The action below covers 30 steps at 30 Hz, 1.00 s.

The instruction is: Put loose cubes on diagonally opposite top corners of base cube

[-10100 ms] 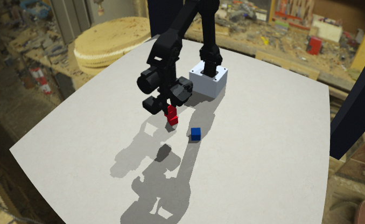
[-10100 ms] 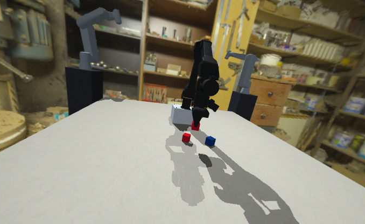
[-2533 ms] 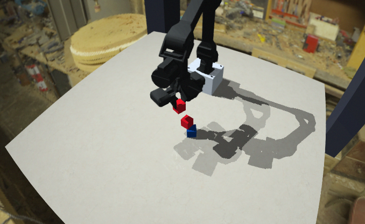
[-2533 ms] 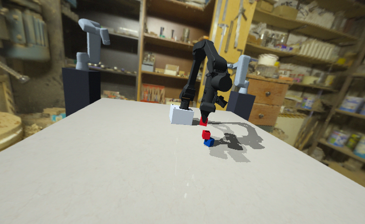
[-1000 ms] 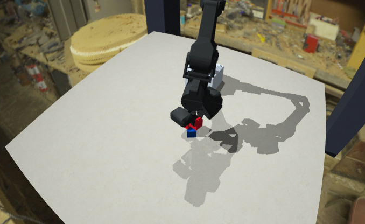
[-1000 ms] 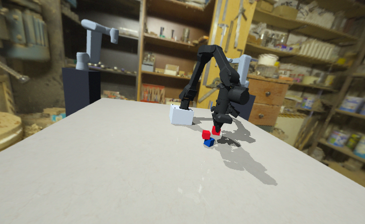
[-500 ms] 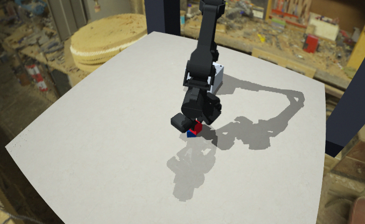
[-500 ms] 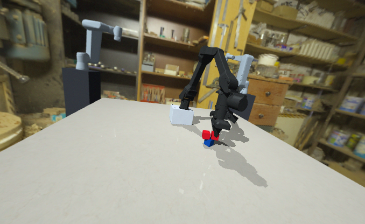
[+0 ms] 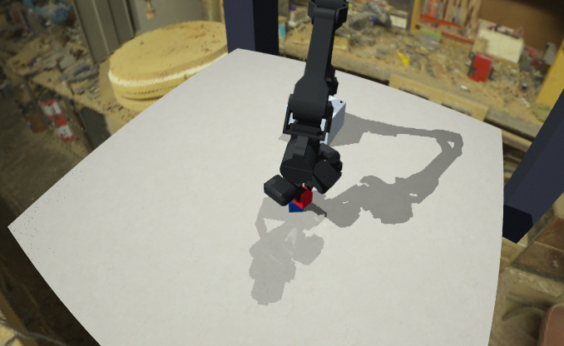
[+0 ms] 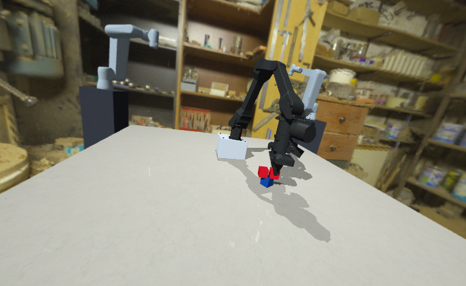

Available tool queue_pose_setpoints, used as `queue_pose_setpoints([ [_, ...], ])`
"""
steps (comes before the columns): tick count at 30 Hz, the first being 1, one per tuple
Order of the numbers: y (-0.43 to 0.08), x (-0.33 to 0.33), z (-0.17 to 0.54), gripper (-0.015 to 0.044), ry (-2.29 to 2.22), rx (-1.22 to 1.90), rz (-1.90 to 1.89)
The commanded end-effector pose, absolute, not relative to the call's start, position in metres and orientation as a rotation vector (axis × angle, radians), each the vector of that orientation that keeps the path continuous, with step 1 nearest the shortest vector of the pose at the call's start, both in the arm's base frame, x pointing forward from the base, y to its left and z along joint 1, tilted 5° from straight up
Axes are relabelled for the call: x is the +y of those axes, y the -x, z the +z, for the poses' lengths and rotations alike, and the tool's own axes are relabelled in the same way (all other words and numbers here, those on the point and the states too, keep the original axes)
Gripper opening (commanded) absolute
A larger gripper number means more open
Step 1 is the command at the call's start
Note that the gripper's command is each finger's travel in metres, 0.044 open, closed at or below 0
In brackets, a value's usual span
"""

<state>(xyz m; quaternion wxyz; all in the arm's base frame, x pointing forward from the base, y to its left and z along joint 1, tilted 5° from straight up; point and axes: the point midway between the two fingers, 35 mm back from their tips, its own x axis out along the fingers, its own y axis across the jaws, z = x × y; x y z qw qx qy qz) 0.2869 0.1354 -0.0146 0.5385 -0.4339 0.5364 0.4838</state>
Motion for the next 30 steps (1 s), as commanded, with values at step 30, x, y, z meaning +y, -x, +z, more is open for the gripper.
queue_pose_setpoints([
  [30,-0.289,0.133,0.026,0.0205,1.032,1.276,1.151],
])
